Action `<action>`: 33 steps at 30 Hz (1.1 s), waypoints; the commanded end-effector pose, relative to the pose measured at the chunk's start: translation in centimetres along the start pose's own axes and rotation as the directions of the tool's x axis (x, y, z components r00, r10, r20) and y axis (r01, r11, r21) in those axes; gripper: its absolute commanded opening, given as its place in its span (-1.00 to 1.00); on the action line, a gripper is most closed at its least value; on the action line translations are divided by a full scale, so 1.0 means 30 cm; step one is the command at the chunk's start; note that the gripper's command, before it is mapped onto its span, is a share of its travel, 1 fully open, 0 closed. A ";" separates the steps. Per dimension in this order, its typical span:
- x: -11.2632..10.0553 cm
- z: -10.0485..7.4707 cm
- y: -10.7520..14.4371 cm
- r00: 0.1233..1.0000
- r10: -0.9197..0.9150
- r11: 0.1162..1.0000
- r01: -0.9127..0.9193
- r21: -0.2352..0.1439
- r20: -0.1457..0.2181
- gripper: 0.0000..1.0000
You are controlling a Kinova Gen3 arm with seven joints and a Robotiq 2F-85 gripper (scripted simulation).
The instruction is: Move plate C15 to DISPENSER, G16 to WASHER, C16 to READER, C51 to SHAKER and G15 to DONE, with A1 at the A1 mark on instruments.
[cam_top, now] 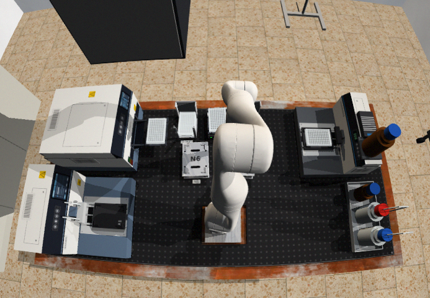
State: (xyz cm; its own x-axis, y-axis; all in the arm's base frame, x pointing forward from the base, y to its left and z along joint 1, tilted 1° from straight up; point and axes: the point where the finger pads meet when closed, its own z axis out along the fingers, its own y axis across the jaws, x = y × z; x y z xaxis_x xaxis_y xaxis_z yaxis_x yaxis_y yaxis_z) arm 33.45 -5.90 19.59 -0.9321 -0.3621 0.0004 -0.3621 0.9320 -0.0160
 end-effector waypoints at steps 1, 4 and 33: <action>0.008 -0.002 0.039 0.999 -0.040 0.999 0.040 0.001 0.001 0.88; 0.016 -0.002 0.072 0.997 -0.075 0.997 0.075 0.001 0.001 0.88; 0.050 -0.001 0.347 0.983 -0.185 0.983 0.185 0.001 0.001 0.88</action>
State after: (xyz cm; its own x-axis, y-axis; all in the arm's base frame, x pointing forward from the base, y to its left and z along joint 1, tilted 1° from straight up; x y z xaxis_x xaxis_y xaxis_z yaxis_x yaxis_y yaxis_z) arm 28.62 2.43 19.44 -0.8488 -0.5287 0.0031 -0.5287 0.8487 -0.0156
